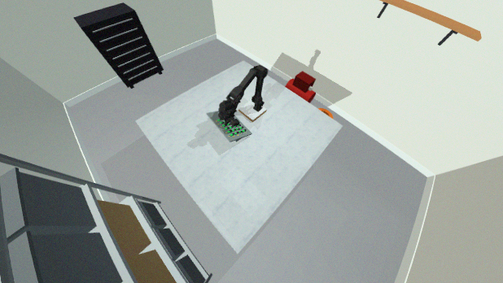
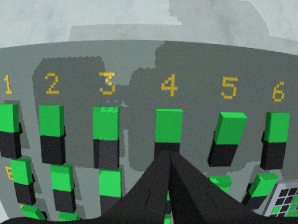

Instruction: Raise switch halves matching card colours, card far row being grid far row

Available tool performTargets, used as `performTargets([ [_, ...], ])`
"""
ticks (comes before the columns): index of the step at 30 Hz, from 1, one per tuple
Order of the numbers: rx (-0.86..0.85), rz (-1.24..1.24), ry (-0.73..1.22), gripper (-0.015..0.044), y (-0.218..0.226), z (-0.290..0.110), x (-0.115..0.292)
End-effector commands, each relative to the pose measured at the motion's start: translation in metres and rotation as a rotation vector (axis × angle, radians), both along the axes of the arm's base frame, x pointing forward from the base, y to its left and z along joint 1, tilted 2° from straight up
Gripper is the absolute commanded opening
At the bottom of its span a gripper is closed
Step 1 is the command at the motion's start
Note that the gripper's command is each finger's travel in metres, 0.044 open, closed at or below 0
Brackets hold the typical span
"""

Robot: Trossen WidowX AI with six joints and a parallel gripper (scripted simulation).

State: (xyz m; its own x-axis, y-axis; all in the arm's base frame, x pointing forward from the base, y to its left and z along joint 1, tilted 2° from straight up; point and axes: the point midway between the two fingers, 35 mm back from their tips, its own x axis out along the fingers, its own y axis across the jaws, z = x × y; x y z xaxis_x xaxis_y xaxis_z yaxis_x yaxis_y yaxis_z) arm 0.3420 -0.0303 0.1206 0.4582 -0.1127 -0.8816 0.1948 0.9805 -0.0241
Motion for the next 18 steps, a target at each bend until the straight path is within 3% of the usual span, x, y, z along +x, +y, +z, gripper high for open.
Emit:
performTargets([
  [1,0.001,0.004,0.002,0.0000,0.000,-0.002,0.001],
  [9,0.001,-0.001,0.000,0.0000,0.000,0.000,0.000],
  [15,0.008,0.001,0.026,0.0000,0.006,0.051,-0.023],
  [18,0.007,0.004,0.029,0.0000,0.007,0.057,-0.027],
])
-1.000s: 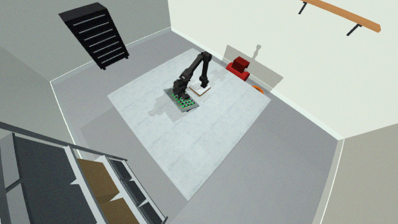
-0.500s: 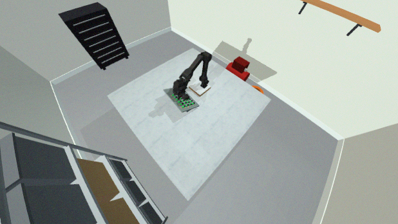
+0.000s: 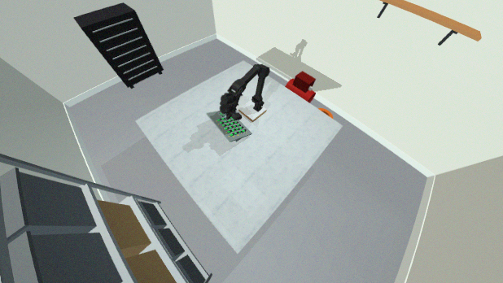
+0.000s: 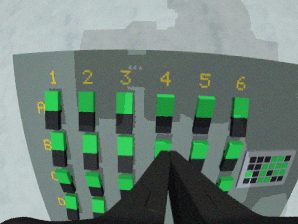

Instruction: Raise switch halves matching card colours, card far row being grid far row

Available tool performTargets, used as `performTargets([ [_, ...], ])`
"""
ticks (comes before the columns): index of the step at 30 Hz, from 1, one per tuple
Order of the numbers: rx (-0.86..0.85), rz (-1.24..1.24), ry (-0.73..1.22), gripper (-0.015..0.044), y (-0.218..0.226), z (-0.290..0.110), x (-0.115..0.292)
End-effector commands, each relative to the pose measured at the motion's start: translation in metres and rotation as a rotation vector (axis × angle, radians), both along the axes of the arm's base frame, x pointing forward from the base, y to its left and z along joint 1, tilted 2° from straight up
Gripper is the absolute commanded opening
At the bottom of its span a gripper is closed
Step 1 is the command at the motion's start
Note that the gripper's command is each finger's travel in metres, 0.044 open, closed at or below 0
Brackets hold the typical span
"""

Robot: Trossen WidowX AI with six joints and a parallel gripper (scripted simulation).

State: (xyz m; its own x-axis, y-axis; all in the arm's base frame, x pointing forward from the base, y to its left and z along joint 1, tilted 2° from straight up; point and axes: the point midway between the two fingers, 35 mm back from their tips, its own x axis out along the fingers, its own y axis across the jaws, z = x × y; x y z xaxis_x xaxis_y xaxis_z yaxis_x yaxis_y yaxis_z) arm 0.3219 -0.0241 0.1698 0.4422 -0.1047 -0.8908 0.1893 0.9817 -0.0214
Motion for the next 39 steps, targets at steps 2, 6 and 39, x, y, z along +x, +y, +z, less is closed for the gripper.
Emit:
performTargets([
  [2,0.001,-0.001,0.011,0.0000,0.003,0.007,-0.008],
  [6,0.004,-0.001,0.013,0.0000,0.034,-0.008,-0.030],
  [39,-0.001,-0.001,-0.014,0.0000,0.034,-0.065,-0.011],
])
